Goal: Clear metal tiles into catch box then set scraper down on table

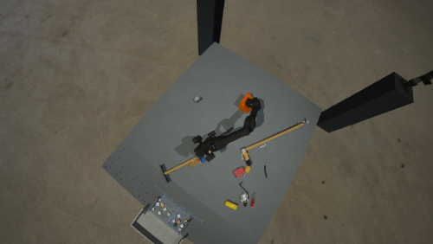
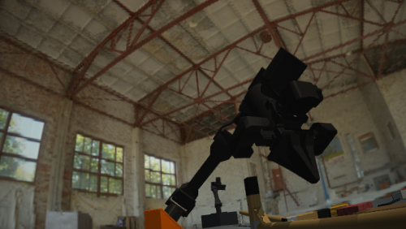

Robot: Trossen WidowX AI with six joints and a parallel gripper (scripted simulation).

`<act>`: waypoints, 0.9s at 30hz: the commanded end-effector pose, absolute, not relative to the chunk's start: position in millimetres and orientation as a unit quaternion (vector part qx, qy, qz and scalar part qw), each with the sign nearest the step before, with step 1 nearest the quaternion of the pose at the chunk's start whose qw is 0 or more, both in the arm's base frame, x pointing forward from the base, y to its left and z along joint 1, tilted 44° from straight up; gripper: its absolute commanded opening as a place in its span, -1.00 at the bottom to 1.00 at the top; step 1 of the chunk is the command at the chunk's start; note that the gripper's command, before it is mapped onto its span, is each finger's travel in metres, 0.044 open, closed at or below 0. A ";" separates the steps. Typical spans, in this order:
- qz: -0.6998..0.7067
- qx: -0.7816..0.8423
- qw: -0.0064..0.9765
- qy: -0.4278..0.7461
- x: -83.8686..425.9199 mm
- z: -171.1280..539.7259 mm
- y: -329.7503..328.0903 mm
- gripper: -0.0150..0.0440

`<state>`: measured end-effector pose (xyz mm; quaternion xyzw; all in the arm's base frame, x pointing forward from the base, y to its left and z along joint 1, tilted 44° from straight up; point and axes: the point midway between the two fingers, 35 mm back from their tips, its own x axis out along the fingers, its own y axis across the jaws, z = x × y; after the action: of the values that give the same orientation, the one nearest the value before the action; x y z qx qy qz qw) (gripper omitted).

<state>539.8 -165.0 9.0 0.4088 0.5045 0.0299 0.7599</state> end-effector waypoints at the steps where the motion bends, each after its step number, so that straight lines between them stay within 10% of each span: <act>1: 0.032 0.409 0.762 0.501 538.1 18.7 -174.4 -0.49; 27: 0.036 0.406 0.765 0.499 508.6 13.4 -207.3 -0.49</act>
<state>506.7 -212.9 15.6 0.4081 0.4993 0.0299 0.7637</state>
